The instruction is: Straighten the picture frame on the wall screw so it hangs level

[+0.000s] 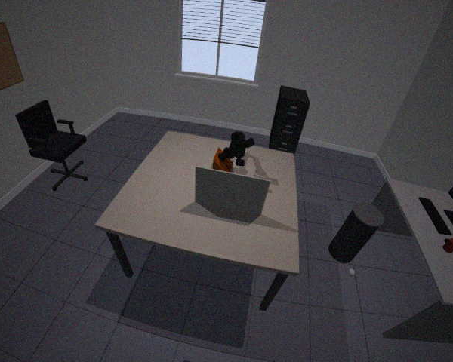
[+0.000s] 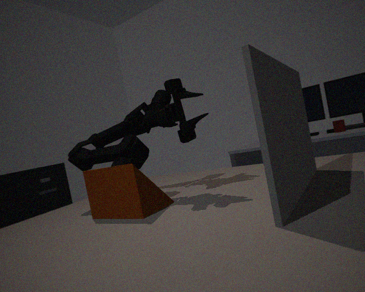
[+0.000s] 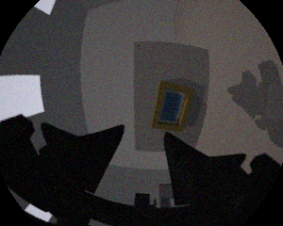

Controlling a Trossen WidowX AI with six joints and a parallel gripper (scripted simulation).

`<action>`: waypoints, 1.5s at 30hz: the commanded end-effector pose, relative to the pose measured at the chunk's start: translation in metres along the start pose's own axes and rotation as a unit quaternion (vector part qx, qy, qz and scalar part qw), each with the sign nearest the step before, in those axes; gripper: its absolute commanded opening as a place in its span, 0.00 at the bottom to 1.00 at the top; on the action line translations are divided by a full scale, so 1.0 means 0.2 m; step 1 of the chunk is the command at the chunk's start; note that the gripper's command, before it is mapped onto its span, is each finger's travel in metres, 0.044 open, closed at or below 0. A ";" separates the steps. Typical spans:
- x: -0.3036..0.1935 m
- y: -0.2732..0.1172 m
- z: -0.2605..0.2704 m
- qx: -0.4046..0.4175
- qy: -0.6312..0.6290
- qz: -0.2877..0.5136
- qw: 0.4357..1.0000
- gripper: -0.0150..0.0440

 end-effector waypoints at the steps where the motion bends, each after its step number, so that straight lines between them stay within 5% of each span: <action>1: 0.01 0.00 -0.01 -0.003 0.003 0.000 1.000 0.69; 9: 0.00 0.01 0.00 0.000 0.000 0.000 1.000 0.69; 22: 0.07 0.33 -0.18 -0.001 0.004 0.002 1.000 0.69; 45: 0.02 0.44 -0.19 -0.001 0.004 0.002 1.000 0.69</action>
Point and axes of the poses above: the point midway between the two fingers, 35 mm back from their tips, its own y axis out along the fingers, its own z axis across the jaws, x = y × z, the point moved 1 cm from there along -y, back along the fingers, and after that the axes turned 4 degrees about y, right-handed, at the moved point
